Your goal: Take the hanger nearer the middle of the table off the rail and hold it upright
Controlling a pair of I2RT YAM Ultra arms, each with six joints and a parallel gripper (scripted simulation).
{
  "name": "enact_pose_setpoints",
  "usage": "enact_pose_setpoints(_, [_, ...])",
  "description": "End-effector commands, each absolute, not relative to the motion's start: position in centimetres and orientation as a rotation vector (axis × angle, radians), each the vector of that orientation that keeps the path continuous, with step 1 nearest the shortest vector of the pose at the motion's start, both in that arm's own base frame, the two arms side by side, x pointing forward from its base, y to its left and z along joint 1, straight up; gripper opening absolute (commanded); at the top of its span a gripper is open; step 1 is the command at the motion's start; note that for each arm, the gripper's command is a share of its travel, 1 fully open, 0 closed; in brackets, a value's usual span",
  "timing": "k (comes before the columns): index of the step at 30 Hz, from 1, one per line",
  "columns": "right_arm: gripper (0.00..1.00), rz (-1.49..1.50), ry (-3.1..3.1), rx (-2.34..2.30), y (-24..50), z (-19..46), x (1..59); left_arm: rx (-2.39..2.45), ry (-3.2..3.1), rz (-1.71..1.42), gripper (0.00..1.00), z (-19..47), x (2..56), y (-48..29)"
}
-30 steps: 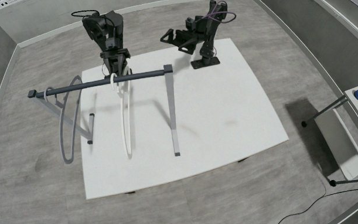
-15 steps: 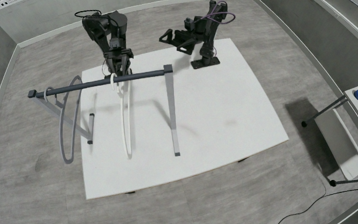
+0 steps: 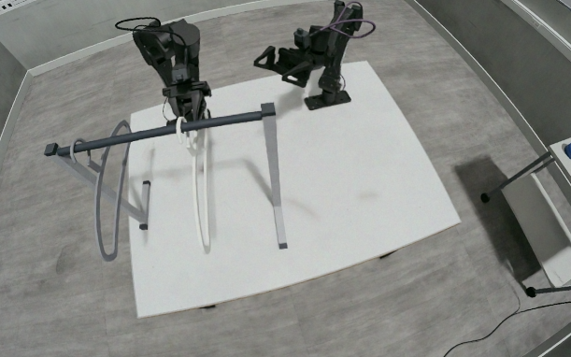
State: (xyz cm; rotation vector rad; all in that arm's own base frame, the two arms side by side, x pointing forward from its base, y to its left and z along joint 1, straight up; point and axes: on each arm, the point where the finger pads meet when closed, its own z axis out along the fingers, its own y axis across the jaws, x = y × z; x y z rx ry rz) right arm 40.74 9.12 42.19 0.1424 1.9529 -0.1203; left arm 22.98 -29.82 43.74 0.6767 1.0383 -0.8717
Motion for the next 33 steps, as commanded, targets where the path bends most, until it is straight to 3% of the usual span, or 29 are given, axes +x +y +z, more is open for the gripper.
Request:
enact_pose_setpoints(1, [0.31,-0.101,1.914,0.152,8.9,43.7,41.3,0.665,0.979,-0.877,1.0,46.0,22.4,-29.7])
enact_pose_setpoints(18, [0.31,-0.101,1.913,0.152,8.5,42.9,43.3,0.722,1.055,-0.861,1.0,44.2,22.8,-30.4])
enact_pose_setpoints(33, [0.13,-0.097,1.902,0.155,8.1,42.6,45.4,0.749,1.106,-0.849,1.0,42.8,23.1,-30.8])
